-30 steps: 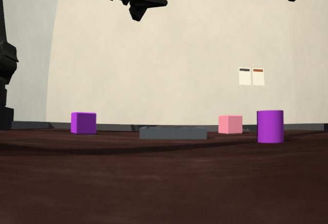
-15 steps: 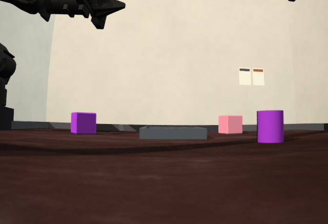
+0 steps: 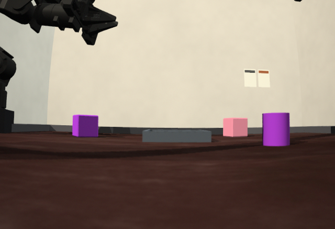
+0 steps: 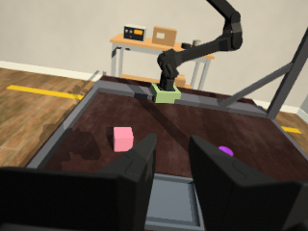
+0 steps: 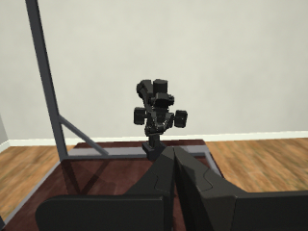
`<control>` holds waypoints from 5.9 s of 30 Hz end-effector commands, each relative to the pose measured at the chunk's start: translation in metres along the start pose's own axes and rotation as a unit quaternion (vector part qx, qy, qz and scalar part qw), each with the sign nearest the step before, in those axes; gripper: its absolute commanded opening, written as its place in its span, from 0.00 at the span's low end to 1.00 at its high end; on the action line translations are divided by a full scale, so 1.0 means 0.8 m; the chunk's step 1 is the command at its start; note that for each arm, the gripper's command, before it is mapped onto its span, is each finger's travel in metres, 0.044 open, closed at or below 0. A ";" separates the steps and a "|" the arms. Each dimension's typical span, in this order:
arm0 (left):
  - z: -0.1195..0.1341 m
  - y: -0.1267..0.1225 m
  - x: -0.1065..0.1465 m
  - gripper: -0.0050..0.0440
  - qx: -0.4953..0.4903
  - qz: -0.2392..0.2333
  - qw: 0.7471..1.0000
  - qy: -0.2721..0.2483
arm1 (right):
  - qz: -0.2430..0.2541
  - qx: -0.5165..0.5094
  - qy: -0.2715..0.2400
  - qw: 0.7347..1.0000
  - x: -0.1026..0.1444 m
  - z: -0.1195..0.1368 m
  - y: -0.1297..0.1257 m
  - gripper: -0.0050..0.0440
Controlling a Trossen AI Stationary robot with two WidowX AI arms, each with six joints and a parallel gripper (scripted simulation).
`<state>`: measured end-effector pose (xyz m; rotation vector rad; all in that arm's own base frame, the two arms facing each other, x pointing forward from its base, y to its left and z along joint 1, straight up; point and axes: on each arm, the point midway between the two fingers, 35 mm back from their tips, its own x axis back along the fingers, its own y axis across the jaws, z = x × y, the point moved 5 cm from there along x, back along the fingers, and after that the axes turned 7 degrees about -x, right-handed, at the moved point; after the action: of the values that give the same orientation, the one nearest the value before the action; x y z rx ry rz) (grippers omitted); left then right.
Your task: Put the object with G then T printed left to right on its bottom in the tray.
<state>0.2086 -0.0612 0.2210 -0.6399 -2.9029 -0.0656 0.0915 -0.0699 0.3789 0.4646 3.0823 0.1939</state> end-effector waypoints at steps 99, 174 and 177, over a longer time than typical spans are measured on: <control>0.187 -0.028 -0.064 0.45 0.169 -0.195 0.819 0.512 | 0.000 0.004 -0.001 1.000 0.000 -0.005 0.001 0.00; 0.097 -0.101 -0.190 0.45 0.551 -0.101 0.530 0.636 | 0.001 0.002 -0.001 1.000 -0.047 0.097 -0.024 0.00; 0.096 -0.105 -0.200 0.45 0.574 -0.096 0.499 0.642 | 0.001 0.003 -0.001 1.000 -0.051 0.104 -0.024 0.00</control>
<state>0.2938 -0.1899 0.1117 0.1088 -1.0675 0.8109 0.1243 -0.0909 0.2993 0.4641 3.0878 0.1897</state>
